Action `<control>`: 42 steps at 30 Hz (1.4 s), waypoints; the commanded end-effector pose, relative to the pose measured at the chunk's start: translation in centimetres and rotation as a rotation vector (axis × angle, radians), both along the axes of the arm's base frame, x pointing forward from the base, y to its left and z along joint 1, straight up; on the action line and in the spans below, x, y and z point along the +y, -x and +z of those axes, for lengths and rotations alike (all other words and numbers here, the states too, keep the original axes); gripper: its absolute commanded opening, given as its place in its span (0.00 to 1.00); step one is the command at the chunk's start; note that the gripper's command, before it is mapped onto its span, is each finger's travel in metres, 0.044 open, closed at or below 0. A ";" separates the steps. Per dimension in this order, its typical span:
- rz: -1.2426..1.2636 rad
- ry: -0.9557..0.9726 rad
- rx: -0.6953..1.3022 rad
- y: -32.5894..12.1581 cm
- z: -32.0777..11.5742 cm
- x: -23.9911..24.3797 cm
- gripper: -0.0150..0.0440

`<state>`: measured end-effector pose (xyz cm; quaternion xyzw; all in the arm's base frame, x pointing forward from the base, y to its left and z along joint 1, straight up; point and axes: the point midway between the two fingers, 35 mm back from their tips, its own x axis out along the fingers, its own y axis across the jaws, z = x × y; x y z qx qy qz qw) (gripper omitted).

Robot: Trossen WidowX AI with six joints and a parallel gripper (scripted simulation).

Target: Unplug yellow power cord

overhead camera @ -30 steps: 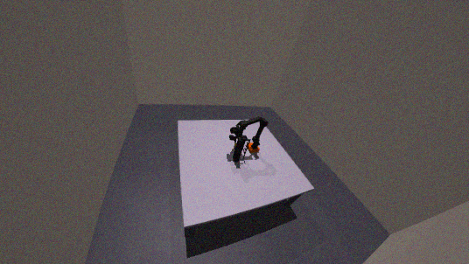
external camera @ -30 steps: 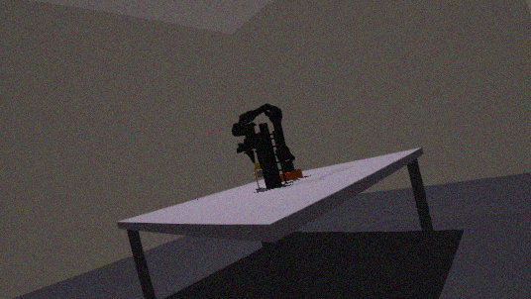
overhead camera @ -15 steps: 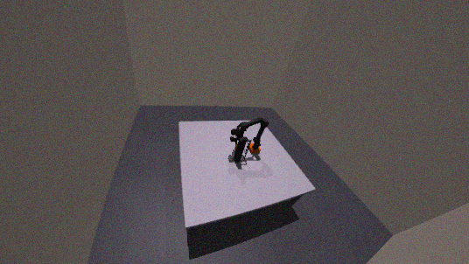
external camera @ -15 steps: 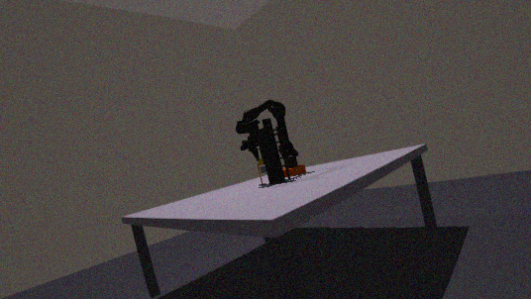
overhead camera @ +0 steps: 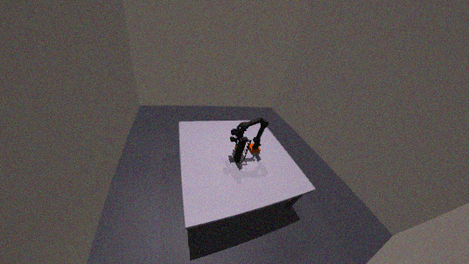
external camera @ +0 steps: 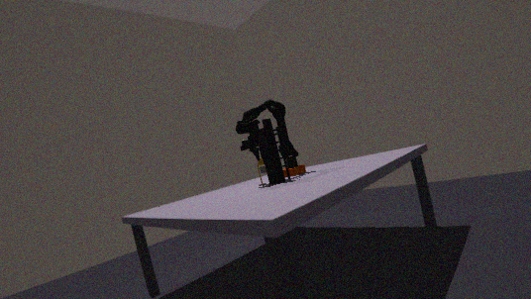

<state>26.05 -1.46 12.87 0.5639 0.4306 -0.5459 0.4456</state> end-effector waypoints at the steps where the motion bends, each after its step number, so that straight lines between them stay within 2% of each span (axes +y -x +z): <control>1: 0.000 0.001 -0.003 0.0 0.0 -0.4 0.25; 29: -0.002 0.003 0.001 1.1 0.0 -4.9 0.25; 42: -0.003 0.000 0.002 0.9 0.0 -4.2 0.83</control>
